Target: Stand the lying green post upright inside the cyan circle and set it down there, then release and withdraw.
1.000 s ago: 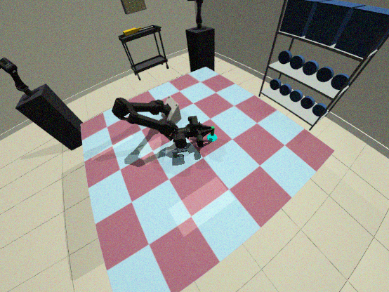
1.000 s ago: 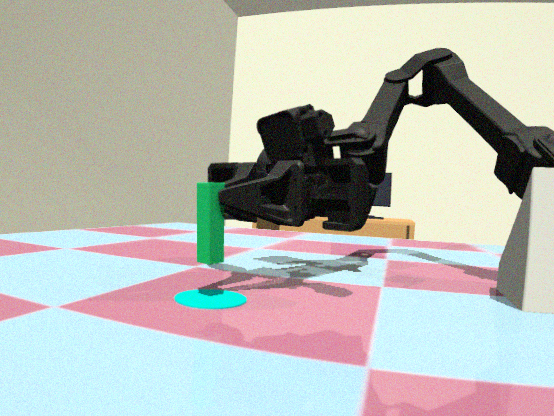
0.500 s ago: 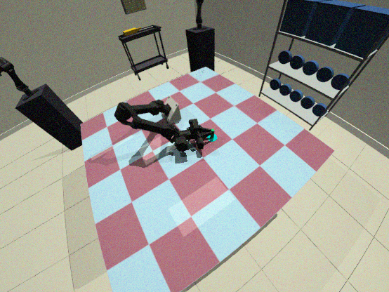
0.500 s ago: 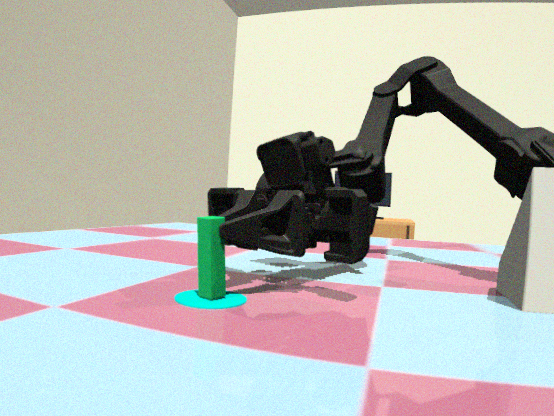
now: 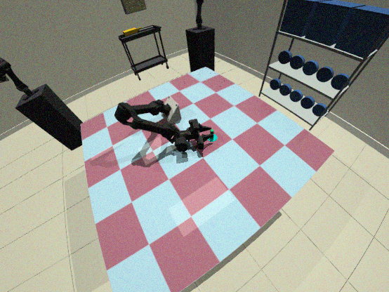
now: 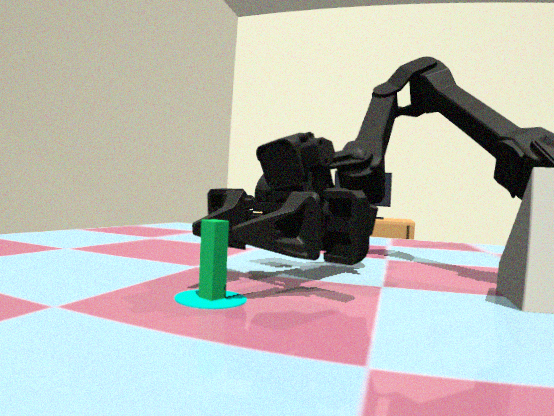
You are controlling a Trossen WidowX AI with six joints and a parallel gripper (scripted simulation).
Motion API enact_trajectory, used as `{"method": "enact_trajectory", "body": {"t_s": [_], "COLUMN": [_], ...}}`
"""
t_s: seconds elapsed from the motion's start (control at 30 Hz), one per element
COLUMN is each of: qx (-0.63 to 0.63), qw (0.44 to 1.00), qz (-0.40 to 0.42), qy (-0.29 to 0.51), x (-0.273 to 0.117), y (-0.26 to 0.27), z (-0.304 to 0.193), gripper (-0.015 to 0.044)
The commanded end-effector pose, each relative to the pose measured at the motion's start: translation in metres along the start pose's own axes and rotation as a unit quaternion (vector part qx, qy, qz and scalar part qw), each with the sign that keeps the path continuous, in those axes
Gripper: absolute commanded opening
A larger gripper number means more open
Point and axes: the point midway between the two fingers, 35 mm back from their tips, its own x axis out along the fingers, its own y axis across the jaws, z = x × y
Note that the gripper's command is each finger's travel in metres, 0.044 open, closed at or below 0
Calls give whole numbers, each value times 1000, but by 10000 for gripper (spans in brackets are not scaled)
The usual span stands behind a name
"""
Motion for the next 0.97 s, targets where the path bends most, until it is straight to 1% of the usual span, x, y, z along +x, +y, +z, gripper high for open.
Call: {"method": "enact_trajectory", "body": {"t_s": [0.0, 0.07, 0.1, 0.2, 0.5, 0.67, 0.73, 0.93], "qx": [-2, -2, -2, -3, -4, -2, 11, 61], "qw": [1000, 1000, 1000, 1000, 1000, 1000, 1000, 991], "qz": [-1, -1, -1, 0, 1, 2, 12, 54], "qy": [-2, -2, -2, -2, -7, -5, 14, 110], "x": [0, 0, 0, -1, -9, -9, -3, 20], "y": [-1, -1, -1, -2, -1, -1, -2, -5], "z": [1, 1, 1, 12, 85, 90, 89, 88], "gripper": [337, 390, 400, 400, 400, 400, 400, 400]}}
